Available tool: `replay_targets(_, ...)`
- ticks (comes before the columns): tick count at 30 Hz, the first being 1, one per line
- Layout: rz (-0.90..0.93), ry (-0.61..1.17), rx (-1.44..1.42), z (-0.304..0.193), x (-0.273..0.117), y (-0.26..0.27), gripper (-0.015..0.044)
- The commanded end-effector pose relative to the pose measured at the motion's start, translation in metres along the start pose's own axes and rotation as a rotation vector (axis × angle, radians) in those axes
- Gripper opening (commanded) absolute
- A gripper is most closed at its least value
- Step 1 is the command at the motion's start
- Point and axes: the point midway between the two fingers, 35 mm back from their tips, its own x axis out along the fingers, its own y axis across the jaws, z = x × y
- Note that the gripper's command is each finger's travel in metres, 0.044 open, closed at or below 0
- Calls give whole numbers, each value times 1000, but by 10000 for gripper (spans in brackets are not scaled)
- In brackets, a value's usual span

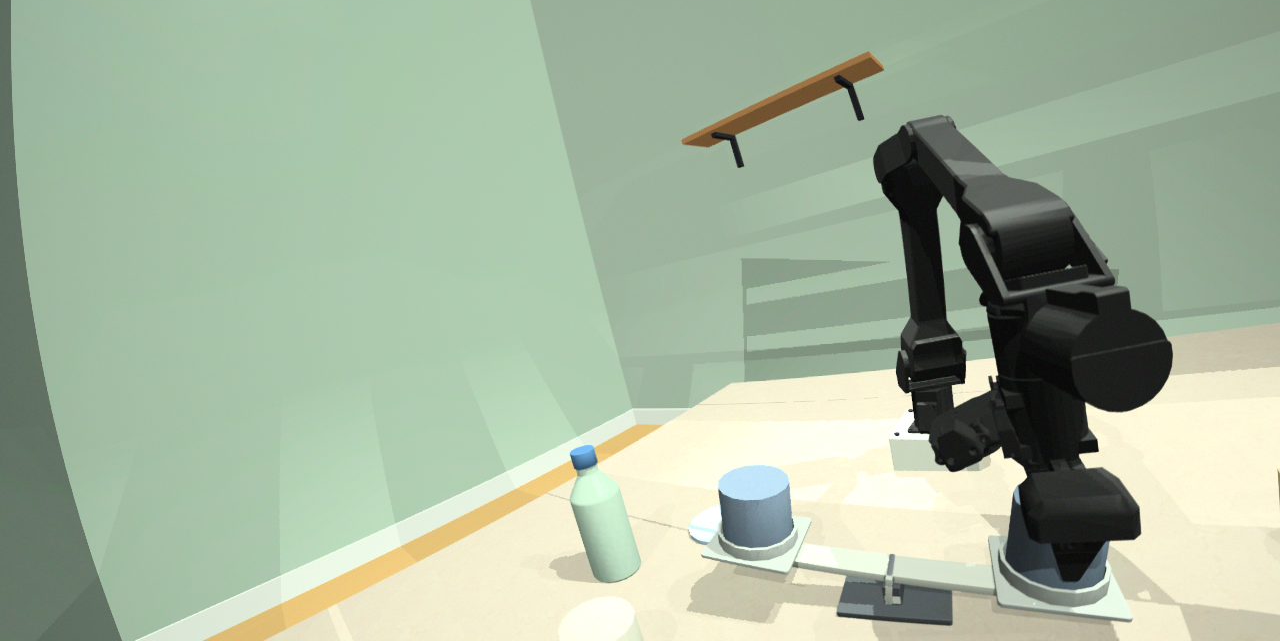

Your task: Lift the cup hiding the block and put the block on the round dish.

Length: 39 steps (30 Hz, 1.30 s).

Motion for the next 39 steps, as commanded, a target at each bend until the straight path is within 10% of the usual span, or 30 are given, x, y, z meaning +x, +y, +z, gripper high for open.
replay_targets(1,6,-3,2,0,-6,2,0)
replay_targets(39,7,-3,2,-1,-54,7,0)
